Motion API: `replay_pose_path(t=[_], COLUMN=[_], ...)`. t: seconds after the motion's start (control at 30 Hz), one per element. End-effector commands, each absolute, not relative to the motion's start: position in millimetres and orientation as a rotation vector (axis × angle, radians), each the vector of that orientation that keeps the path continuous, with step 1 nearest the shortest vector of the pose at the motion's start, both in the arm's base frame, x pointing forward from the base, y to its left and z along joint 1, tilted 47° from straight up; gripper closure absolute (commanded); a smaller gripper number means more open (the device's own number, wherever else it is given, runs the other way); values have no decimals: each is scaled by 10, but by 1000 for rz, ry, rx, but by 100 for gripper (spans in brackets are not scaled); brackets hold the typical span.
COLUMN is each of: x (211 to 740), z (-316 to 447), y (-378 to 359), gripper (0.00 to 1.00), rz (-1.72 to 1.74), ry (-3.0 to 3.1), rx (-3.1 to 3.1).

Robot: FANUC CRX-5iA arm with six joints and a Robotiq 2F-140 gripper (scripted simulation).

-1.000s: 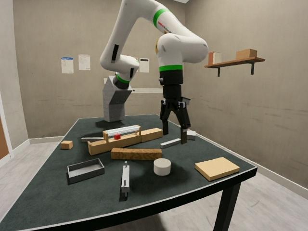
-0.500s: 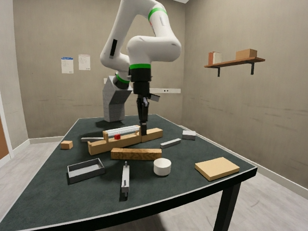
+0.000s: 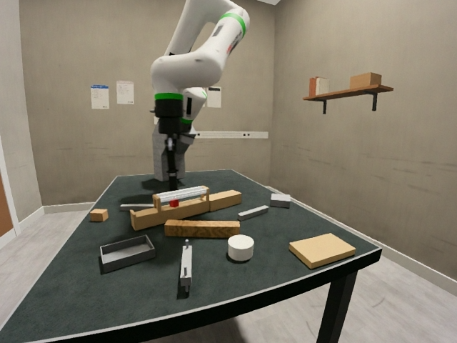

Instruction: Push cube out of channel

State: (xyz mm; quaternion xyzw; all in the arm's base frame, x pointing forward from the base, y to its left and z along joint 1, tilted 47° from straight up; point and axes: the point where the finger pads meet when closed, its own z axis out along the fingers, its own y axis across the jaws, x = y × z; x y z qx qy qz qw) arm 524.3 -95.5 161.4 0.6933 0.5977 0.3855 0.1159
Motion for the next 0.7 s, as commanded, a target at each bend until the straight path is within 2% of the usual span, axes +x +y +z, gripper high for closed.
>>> replay_pose_path(t=[0.0, 0.37, 0.67], x=[5013, 4494, 4468], z=[1305, 635, 604], y=[-1301, -2006, -2038], gripper=[90, 90, 90], rz=[1151, 1154, 1154], ry=[1723, 1619, 1614], rx=[2073, 2190, 2195])
